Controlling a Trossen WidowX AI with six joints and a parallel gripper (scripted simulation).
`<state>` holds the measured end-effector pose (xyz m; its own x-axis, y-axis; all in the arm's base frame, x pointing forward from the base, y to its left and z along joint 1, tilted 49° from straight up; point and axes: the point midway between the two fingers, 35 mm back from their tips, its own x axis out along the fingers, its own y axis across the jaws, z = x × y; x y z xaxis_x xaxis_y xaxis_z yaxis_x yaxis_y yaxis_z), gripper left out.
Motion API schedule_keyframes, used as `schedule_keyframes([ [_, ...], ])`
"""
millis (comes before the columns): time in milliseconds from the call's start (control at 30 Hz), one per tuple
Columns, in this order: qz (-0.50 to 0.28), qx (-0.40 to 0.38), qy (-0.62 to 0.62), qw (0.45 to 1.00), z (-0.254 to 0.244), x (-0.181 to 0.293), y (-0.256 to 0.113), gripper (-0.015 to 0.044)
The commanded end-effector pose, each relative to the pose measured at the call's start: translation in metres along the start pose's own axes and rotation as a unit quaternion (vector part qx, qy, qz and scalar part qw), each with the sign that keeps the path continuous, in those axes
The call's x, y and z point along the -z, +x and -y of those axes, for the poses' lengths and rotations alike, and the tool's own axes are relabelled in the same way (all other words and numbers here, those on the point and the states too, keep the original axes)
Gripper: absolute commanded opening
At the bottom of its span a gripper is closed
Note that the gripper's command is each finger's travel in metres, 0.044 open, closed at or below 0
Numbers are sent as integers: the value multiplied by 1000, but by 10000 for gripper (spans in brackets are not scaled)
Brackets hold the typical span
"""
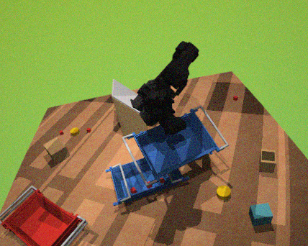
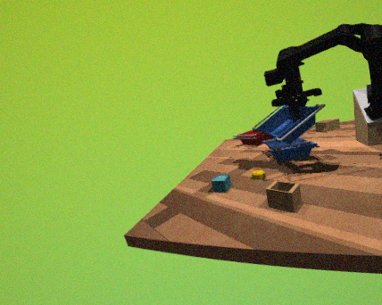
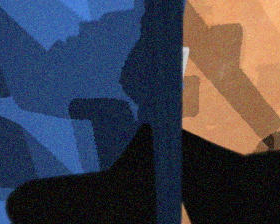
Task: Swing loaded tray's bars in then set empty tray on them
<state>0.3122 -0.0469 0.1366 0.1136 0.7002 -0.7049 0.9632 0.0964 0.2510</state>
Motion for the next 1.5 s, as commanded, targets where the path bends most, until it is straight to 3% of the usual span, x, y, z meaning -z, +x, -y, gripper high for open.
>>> schedule_keyframes([
  [0,4,-12,14,1000,1,-23,-7,0],
  [700,-20,-21,81,996,28,-109,-1,0],
  [1467,-21,-21,83,996,29,-111,0,0],
])
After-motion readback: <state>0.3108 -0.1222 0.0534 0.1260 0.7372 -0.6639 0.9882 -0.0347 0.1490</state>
